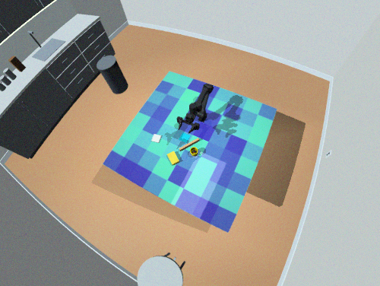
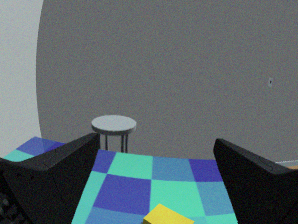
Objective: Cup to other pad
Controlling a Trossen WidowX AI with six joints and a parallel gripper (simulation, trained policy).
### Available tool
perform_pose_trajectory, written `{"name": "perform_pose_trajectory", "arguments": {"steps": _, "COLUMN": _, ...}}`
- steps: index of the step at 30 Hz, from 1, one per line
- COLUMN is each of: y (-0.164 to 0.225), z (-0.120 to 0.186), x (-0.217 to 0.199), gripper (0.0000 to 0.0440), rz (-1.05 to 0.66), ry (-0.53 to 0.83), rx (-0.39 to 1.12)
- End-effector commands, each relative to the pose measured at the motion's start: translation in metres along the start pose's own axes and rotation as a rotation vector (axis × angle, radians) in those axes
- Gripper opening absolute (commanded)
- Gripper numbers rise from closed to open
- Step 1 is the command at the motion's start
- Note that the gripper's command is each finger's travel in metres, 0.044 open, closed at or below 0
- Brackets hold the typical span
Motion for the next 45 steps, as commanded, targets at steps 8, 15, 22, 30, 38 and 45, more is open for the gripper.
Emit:
{"name": "perform_pose_trajectory", "arguments": {"steps": 8, "y": -0.007, "z": -0.005, "x": 0.003, "gripper": 0.019, "rz": -0.012, "ry": 0.003, "rx": 0.026}}
{"name": "perform_pose_trajectory", "arguments": {"steps": 15, "y": -0.012, "z": -0.013, "x": 0.005, "gripper": 0.0042, "rz": -0.047, "ry": 0.022, "rx": 0.072}}
{"name": "perform_pose_trajectory", "arguments": {"steps": 22, "y": -0.019, "z": -0.023, "x": 0.01, "gripper": 0.0148, "rz": -0.109, "ry": 0.029, "rx": 0.119}}
{"name": "perform_pose_trajectory", "arguments": {"steps": 30, "y": -0.026, "z": -0.034, "x": 0.017, "gripper": 0.0165, "rz": -0.187, "ry": 0.034, "rx": 0.185}}
{"name": "perform_pose_trajectory", "arguments": {"steps": 38, "y": -0.03, "z": -0.045, "x": 0.023, "gripper": 0.0158, "rz": -0.268, "ry": 0.049, "rx": 0.253}}
{"name": "perform_pose_trajectory", "arguments": {"steps": 45, "y": -0.033, "z": -0.055, "x": 0.028, "gripper": 0.0156, "rz": -0.344, "ry": 0.071, "rx": 0.317}}
Point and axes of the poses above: the point midway between the two fingers, 35 mm back from their tips, its own z axis back along the fingers, its own x axis across the jaws, y = z × x, the point moved 5 cm from there along z, back along the fingers, and after that the axes turned 13 degrees about -z, right-handed, at the moved point
